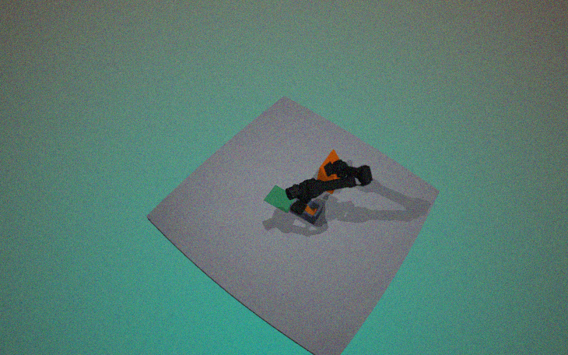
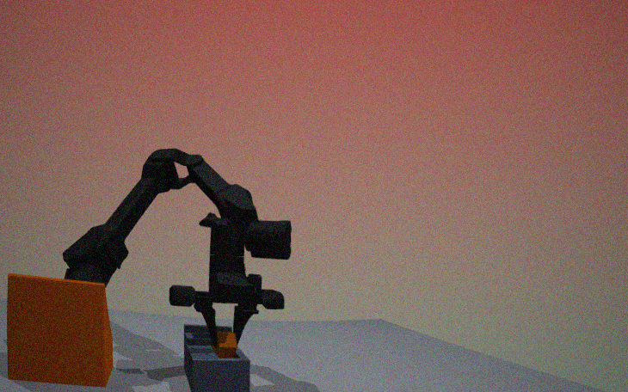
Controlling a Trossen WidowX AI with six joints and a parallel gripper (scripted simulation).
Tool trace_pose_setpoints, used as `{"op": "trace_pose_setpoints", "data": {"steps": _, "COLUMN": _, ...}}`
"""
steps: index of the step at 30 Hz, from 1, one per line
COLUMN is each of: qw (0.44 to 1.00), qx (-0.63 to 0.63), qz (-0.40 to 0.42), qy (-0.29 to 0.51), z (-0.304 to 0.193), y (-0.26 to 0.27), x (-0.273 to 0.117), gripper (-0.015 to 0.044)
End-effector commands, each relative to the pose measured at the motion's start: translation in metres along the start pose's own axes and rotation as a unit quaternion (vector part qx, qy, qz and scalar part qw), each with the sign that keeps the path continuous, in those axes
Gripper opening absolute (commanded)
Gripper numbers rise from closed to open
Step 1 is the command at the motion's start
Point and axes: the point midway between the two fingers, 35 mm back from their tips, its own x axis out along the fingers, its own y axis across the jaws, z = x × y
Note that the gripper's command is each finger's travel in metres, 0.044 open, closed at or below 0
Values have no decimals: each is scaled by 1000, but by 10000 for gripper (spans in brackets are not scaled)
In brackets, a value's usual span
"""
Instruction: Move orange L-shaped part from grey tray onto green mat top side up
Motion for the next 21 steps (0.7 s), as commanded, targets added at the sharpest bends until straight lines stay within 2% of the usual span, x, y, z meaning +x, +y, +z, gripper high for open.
{"op": "trace_pose_setpoints", "data": {"steps": 1, "qw": 1000, "qx": -1, "qz": 0, "qy": 0, "z": 0, "y": 0, "x": 0, "gripper": 102}}
{"op": "trace_pose_setpoints", "data": {"steps": 5, "qw": 1000, "qx": -1, "qz": 0, "qy": 0, "z": 0, "y": 0, "x": 0, "gripper": 0}}
{"op": "trace_pose_setpoints", "data": {"steps": 21, "qw": 1000, "qx": 1, "qz": -1, "qy": 2, "z": 0, "y": -1, "x": -16, "gripper": 0}}
